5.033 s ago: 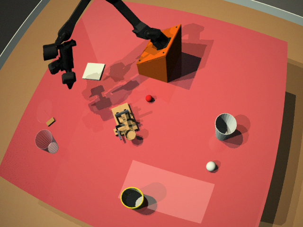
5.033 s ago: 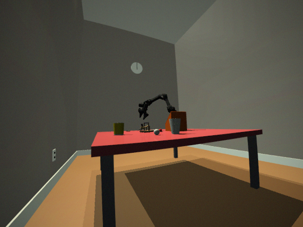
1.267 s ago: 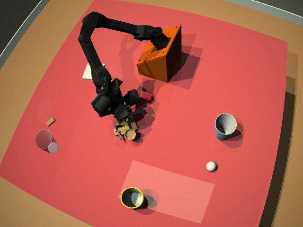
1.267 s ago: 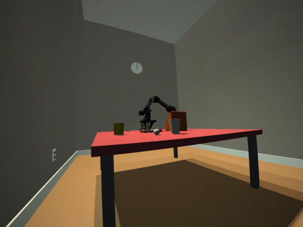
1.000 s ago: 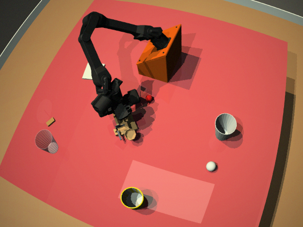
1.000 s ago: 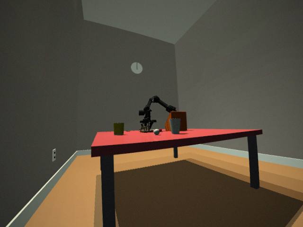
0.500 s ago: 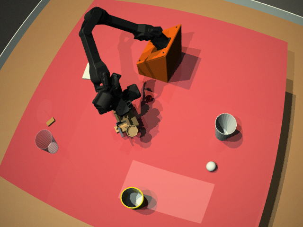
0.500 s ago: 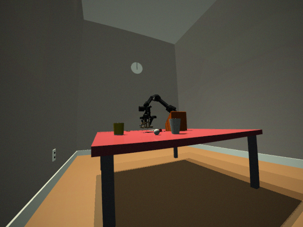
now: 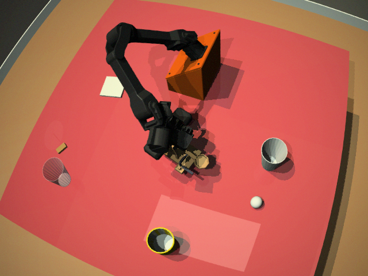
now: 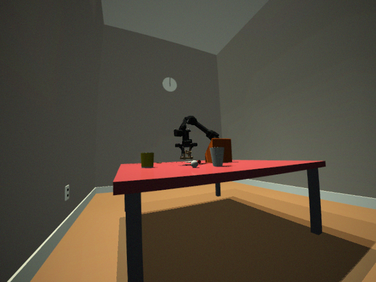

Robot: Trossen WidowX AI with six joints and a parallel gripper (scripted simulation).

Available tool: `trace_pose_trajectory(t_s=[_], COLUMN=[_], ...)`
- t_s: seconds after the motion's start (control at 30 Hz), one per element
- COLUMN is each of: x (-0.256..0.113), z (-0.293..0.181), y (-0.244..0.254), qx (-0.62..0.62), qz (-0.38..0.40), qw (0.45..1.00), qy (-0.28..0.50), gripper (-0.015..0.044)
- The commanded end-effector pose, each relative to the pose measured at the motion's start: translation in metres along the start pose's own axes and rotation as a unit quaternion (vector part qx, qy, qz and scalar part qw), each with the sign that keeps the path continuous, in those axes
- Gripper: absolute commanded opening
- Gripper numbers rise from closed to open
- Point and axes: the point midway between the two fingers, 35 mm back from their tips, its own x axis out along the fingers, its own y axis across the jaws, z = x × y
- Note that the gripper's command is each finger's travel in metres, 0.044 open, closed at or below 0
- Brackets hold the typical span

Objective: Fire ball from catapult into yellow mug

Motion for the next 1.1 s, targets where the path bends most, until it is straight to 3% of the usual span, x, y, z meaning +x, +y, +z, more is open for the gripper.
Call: trace_pose_trajectory(t_s=[0.0,0.17,1.07], x=[-0.004,-0.003,0.026], z=[0.034,0.057,0.059], y=[0.004,0.007,0.0], qx=[-0.079,-0.137,-0.137], qz=[-0.007,-0.008,-0.008], qw=[0.997,0.99,0.991], qy=[-0.004,-0.001,-0.001], gripper=[0.0,0.0,0.0])
